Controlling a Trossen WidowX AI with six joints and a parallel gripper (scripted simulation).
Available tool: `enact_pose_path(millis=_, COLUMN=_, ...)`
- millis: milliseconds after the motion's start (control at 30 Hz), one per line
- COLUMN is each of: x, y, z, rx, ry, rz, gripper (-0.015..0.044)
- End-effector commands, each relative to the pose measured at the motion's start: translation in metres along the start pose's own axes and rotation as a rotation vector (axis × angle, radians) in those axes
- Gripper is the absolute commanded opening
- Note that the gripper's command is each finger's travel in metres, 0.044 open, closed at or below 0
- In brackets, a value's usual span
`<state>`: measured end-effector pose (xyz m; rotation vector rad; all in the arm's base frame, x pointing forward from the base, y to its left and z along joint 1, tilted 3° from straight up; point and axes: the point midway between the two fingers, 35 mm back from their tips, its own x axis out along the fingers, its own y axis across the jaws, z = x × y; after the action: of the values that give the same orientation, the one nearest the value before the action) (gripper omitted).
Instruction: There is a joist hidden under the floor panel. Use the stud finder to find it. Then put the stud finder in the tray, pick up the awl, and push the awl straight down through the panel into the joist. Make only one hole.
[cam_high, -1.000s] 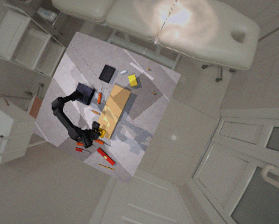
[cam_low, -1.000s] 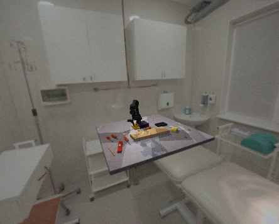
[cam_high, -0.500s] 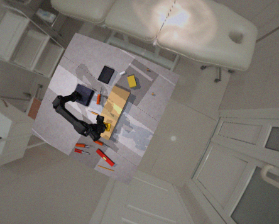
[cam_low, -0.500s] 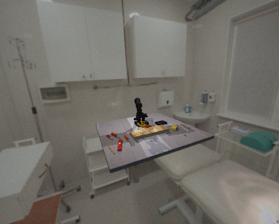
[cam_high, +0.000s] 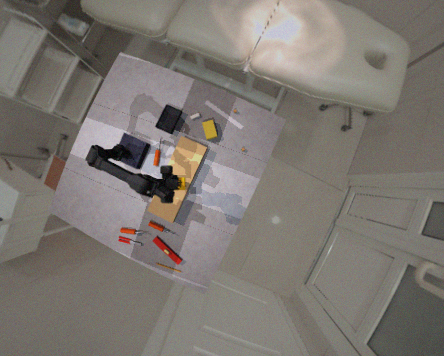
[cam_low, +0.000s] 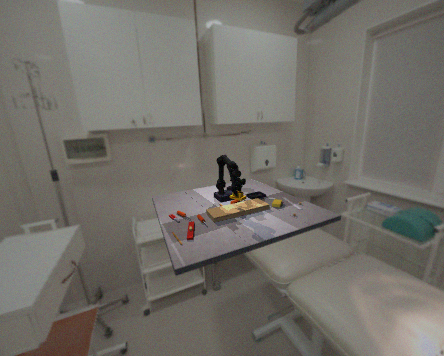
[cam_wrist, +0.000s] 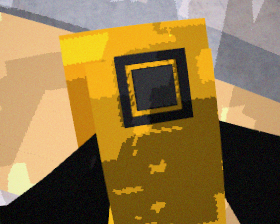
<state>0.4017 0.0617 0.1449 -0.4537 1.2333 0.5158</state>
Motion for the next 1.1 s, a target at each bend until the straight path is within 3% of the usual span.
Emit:
enact_pose_path(millis=0, x=0.002, y=0.029, z=0.011, rx=-0.063, ry=-0.012, rz=0.023, gripper=0.0000)
enact_pose_path(millis=533, x=0.012, y=0.140, z=0.030, rx=-0.320, ry=-0.017, rz=0.108, gripper=0.0000)
enact_pose_path(millis=1067, x=0.014, y=0.250, z=0.018, rx=-0.578, ry=-0.019, rz=0.192, gripper=0.0000)
